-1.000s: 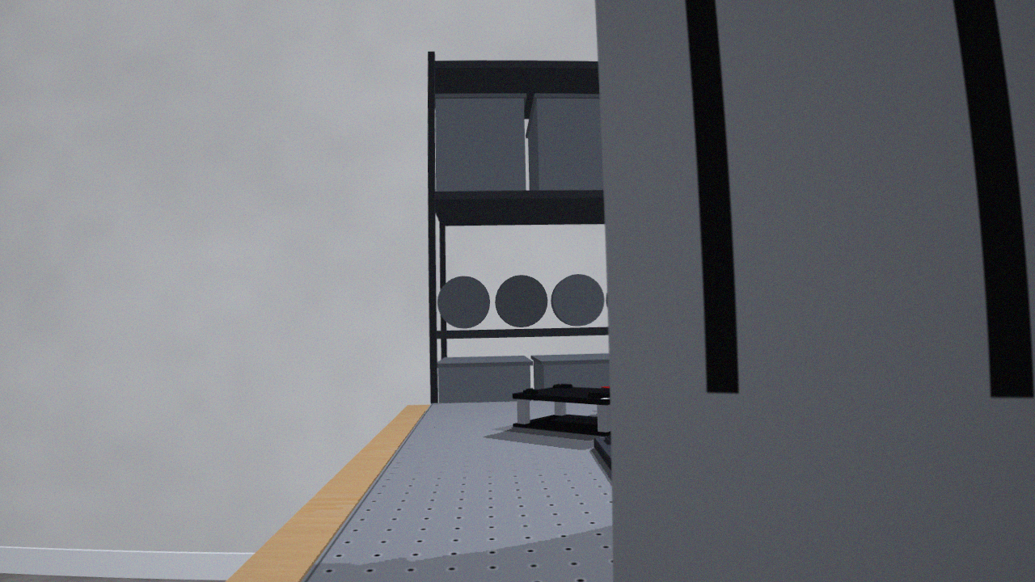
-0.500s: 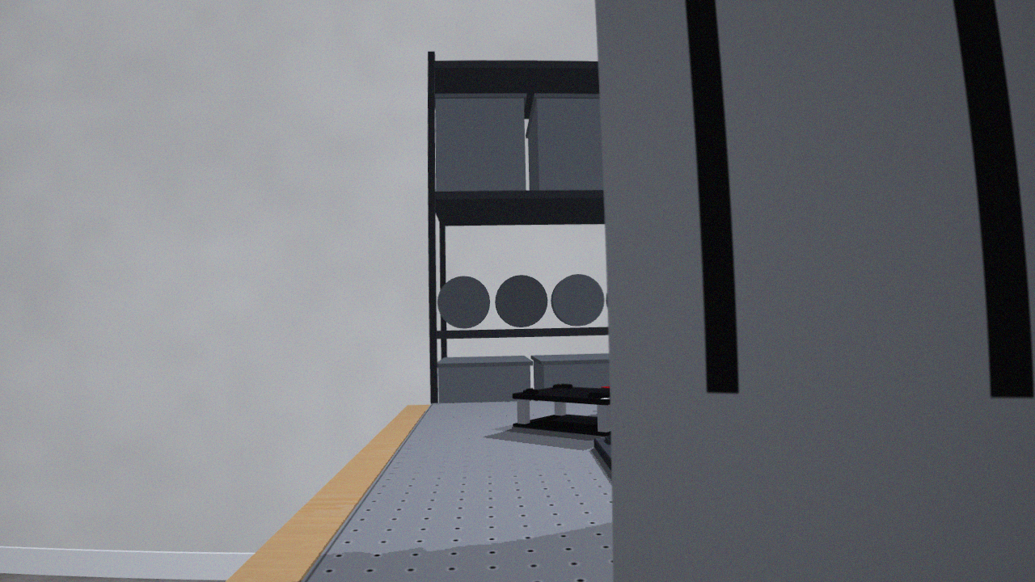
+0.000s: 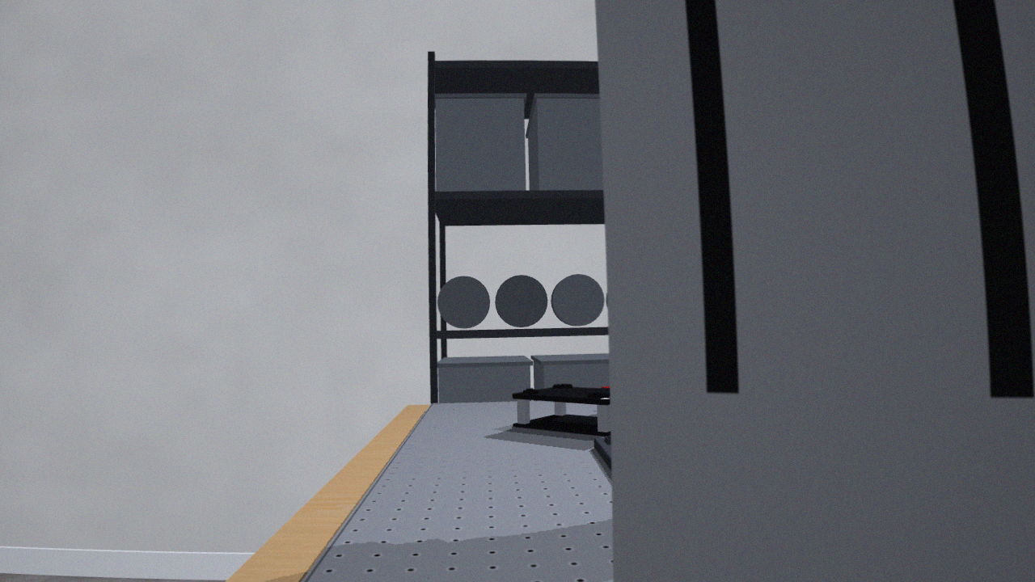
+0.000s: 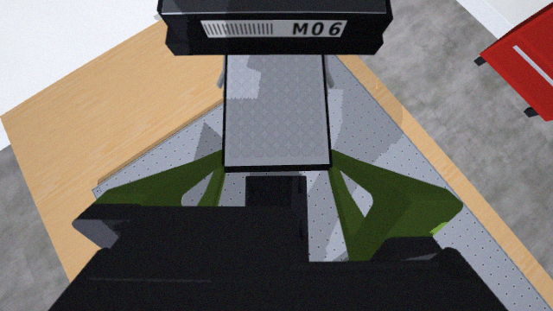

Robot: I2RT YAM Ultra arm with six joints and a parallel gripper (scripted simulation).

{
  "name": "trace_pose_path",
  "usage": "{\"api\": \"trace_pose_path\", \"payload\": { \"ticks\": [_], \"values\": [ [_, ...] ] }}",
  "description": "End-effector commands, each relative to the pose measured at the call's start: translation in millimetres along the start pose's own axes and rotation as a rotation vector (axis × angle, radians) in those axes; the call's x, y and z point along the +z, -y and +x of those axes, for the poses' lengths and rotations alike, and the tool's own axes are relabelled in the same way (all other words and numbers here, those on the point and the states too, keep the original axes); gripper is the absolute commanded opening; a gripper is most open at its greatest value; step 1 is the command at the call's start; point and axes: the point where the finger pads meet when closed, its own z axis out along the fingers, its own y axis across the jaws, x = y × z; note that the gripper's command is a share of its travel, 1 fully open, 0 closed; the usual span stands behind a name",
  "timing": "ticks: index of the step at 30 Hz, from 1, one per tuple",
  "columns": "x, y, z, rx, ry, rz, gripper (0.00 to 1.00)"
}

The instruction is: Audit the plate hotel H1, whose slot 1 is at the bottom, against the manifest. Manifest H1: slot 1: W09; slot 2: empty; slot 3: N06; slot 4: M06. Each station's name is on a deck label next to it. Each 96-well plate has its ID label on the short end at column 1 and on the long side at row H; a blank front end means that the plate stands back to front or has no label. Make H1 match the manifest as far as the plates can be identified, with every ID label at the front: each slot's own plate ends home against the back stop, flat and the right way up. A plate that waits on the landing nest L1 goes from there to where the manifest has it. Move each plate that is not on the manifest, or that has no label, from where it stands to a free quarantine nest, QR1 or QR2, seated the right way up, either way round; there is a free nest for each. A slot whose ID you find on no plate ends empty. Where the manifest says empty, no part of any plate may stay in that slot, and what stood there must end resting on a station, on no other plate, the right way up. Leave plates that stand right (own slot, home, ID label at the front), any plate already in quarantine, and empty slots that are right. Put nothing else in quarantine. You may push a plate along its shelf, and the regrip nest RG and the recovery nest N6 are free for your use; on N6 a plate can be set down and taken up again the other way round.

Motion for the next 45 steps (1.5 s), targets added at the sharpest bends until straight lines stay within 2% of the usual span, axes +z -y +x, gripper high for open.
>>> {"api": "trace_pose_path", "payload": {
  "ticks": [1, 45],
  "values": [
    [-10.2, -2.7, 4.4, -0.004, 0.002, -0.004, 0.85],
    [-46.1, -2.3, 41.9, -0.005, 0.001, -0.004, 0.85]
  ]
}}
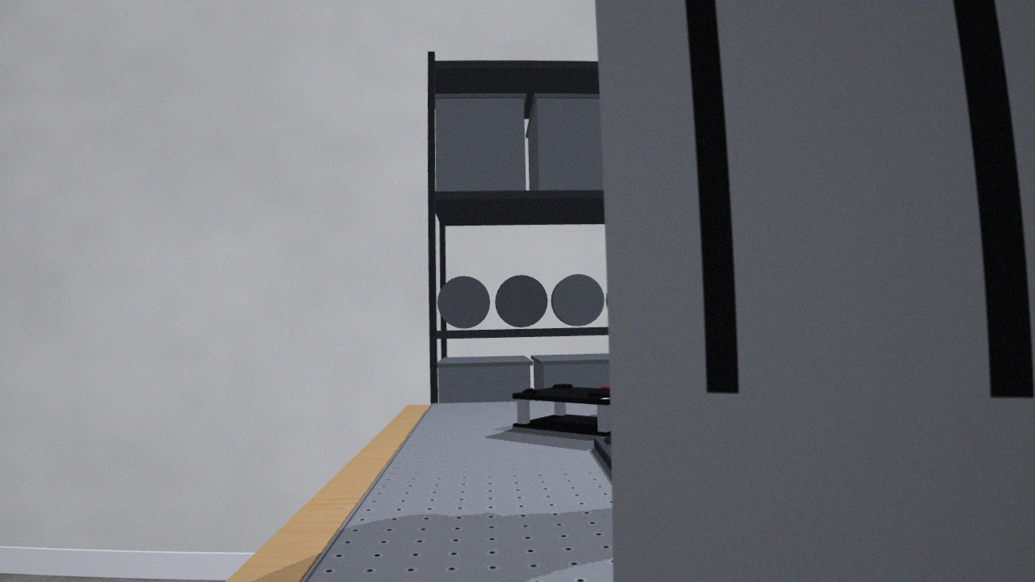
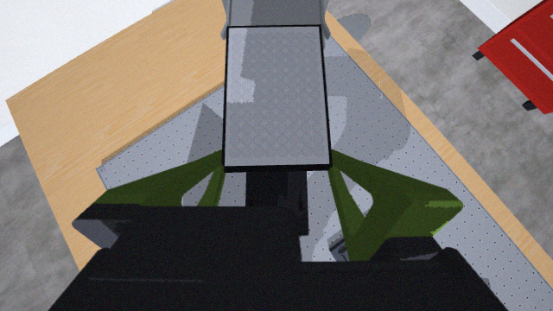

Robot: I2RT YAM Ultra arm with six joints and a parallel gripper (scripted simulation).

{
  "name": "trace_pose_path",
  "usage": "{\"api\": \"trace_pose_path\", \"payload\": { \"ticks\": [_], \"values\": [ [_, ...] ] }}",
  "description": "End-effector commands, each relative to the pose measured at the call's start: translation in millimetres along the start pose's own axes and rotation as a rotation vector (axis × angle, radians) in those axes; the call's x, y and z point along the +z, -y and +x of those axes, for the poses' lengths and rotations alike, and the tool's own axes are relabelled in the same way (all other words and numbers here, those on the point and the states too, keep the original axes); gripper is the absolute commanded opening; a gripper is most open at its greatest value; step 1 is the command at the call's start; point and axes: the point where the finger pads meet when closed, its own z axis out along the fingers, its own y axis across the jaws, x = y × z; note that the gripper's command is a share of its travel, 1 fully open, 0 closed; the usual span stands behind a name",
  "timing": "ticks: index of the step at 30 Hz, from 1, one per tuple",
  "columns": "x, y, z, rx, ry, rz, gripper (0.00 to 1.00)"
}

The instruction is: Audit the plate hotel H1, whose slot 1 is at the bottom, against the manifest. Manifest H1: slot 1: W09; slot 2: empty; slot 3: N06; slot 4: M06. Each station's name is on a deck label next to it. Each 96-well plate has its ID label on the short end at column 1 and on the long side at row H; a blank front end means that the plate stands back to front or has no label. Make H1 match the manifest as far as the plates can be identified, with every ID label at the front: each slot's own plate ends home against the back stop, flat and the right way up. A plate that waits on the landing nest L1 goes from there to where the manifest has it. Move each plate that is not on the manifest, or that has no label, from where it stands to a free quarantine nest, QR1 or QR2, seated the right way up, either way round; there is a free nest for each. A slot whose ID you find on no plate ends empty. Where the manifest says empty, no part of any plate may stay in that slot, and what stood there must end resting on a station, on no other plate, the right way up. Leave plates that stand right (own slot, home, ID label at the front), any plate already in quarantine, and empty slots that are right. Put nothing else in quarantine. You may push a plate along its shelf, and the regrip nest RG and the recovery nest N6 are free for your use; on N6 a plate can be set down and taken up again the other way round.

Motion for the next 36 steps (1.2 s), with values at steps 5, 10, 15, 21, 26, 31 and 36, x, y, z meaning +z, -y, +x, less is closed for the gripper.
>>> {"api": "trace_pose_path", "payload": {
  "ticks": [5, 10, 15, 21, 26, 31, 36],
  "values": [
    [-14.4, -1.8, 10.2, -0.008, -0.001, -0.005, 0.85],
    [-17.1, -1.7, 13.1, -0.008, -0.001, -0.005, 0.85],
    [-21.8, -1.6, 17.8, -0.008, -0.001, -0.005, 0.85],
    [-27.3, -1.5, 23.6, -0.008, -0.002, -0.004, 0.85],
    [-30.1, -0.9, 23.3, -0.003, 0.004, -0.004, 0.85],
    [-33.1, -1.4, 32.4, -0.008, -0.002, -0.004, 0.85],
    [-36.5, -1.4, 38.2, -0.008, -0.002, -0.004, 0.85]
  ]
}}
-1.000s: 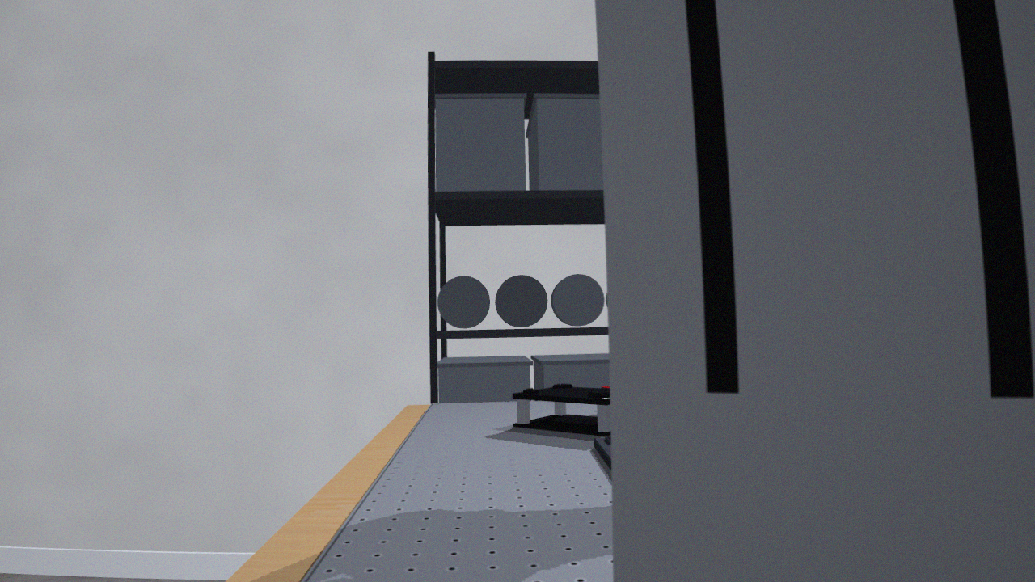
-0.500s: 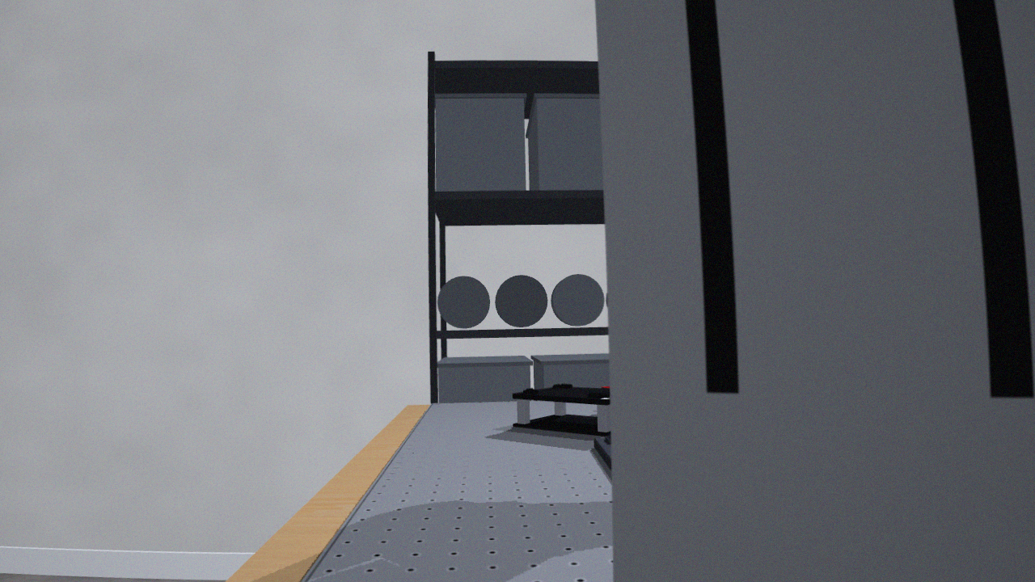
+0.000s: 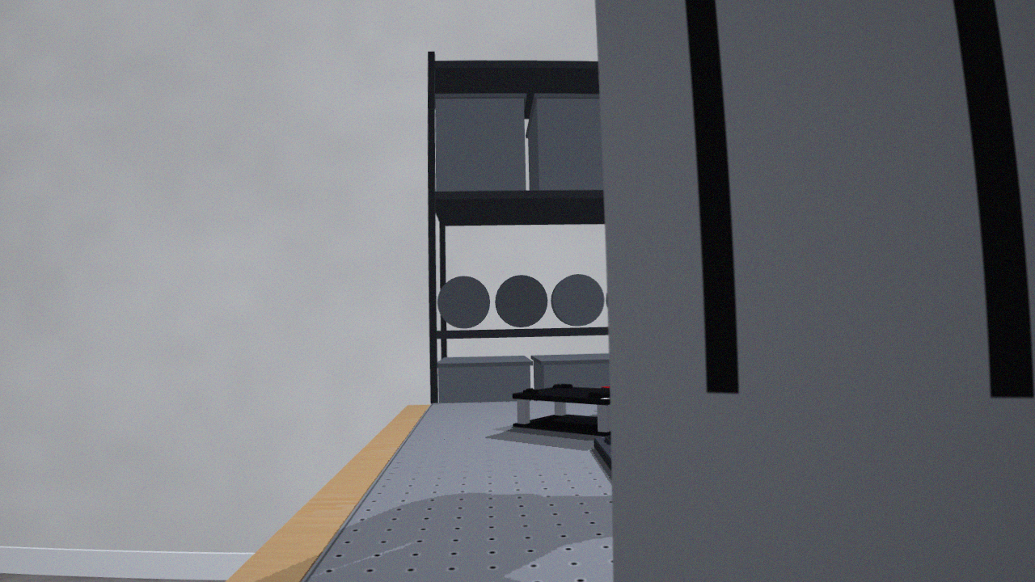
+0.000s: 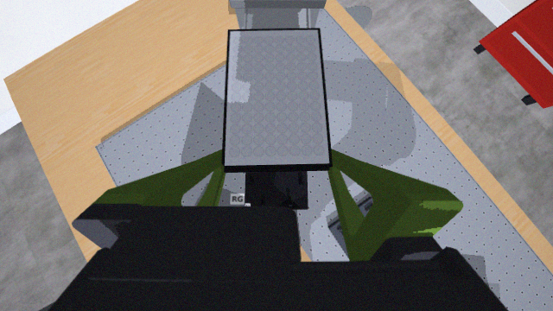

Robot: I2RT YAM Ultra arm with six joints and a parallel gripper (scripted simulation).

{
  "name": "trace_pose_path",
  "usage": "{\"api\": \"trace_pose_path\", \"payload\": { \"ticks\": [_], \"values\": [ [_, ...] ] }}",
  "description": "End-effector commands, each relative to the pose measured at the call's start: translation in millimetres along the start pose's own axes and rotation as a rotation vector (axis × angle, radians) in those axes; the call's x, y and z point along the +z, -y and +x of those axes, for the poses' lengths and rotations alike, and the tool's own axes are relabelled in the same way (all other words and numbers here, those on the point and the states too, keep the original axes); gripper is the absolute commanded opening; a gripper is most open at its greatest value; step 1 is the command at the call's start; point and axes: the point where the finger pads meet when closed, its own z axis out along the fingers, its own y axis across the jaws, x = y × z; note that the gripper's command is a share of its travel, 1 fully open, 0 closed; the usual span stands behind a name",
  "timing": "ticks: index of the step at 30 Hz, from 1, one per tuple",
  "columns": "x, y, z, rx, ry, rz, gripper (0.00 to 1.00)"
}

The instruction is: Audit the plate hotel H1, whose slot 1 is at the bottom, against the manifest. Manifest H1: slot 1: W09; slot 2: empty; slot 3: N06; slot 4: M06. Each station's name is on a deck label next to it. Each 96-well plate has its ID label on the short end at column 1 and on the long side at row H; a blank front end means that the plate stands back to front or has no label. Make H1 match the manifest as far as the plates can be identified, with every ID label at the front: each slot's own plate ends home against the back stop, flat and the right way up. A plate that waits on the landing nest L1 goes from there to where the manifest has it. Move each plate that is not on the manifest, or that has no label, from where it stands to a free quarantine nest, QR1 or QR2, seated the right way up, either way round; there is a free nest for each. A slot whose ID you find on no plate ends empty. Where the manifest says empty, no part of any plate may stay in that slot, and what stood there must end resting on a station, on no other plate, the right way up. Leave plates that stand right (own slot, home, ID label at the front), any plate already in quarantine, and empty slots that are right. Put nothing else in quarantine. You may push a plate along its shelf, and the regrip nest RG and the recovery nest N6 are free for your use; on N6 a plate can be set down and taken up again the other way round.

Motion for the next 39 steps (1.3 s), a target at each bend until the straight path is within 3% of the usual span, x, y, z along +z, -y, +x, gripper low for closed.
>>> {"api": "trace_pose_path", "payload": {
  "ticks": [1, 21, 24, 25, 33, 39],
  "values": [
    [-9.0, -0.6, 3.0, 0.002, 0.014, -0.002, 0.85],
    [-20.6, -0.6, 23.9, 0.001, 0.014, -0.002, 0.85],
    [-22.3, 0.5, 18.1, 0.011, 0.026, -0.002, 0.85],
    [-21.9, -0.6, 26.2, 0.001, 0.014, -0.002, 0.85],
    [-27.0, -0.6, 35.5, 0.001, 0.014, -0.002, 0.85],
    [-25.4, -0.4, 31.9, 0.014, 0.034, -0.002, 0.85]
  ]
}}
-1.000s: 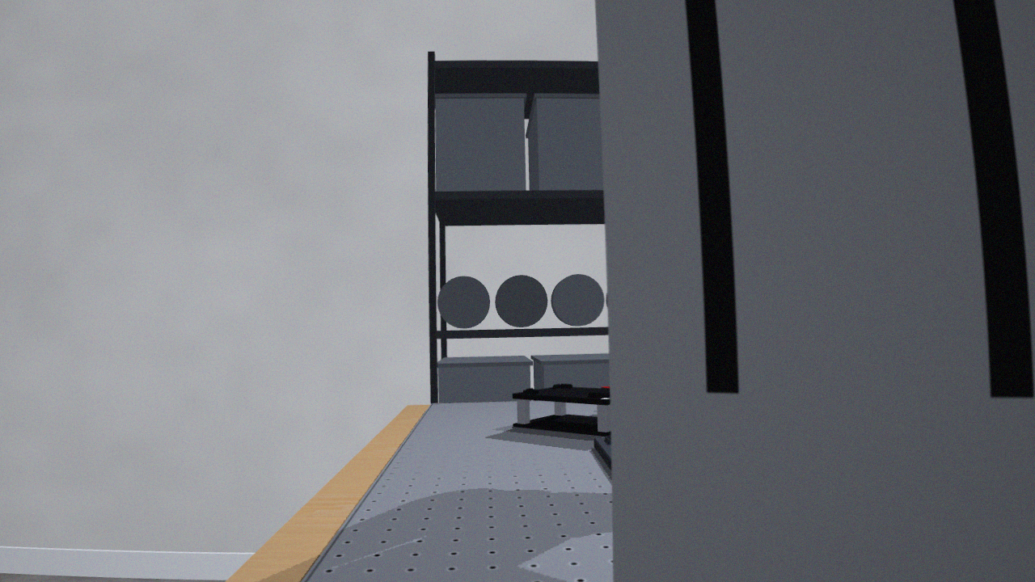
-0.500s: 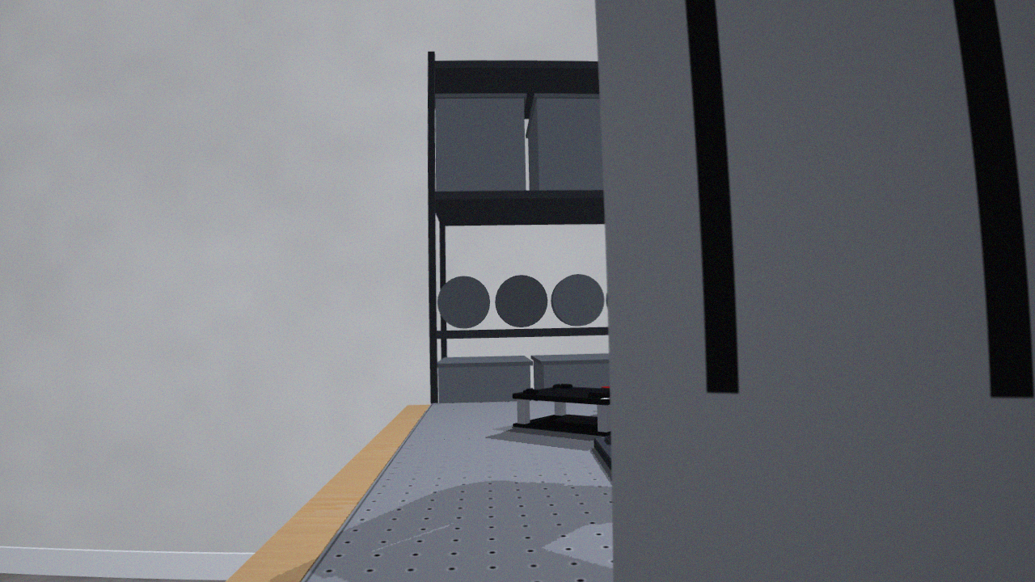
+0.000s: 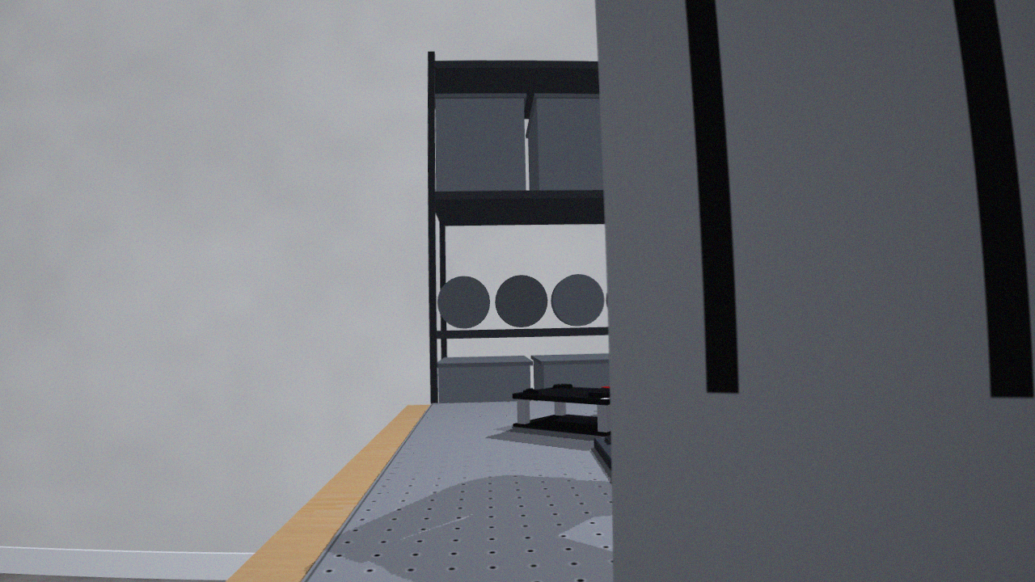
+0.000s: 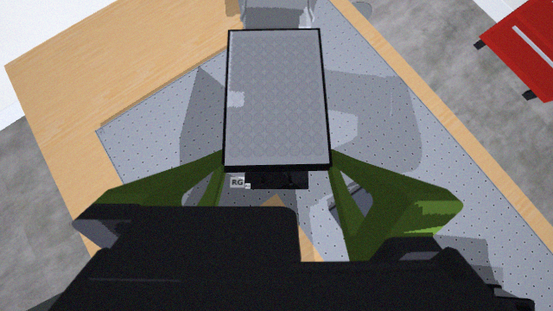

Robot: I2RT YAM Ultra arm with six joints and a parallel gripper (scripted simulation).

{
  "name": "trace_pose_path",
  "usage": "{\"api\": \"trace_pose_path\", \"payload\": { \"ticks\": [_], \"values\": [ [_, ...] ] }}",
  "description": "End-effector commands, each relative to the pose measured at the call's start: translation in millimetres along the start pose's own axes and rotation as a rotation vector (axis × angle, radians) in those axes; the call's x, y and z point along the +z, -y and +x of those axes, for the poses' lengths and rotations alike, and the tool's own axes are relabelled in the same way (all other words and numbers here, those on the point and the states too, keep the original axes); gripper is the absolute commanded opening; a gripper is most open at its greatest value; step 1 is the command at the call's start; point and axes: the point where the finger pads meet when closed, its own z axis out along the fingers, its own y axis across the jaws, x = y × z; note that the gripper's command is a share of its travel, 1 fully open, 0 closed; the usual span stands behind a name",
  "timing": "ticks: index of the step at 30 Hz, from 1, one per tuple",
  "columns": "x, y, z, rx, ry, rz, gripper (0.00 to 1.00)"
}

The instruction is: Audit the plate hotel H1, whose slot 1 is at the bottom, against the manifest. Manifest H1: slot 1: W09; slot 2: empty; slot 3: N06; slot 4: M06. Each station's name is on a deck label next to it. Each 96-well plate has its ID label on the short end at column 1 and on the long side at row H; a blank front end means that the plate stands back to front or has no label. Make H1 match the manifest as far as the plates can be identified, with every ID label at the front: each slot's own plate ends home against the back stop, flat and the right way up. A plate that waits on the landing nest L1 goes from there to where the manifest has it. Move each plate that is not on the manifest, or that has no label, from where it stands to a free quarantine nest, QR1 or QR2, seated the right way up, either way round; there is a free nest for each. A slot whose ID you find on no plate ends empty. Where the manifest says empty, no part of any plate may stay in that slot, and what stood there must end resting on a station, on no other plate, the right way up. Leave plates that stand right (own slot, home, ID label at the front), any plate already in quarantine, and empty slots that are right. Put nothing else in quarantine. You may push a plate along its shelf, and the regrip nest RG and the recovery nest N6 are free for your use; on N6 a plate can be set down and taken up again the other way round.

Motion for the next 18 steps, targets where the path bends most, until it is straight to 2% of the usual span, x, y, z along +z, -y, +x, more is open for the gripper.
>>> {"api": "trace_pose_path", "payload": {
  "ticks": [1, 10, 18],
  "values": [
    [-4.1, -0.3, -1.7, 0.012, 0.03, -0.001, 0.85],
    [0.1, 1.5, -0.4, 0.016, 0.028, -0.003, 0.85],
    [6.3, -1.1, 11.2, -0.005, -0.003, -0.002, 0.85]
  ]
}}
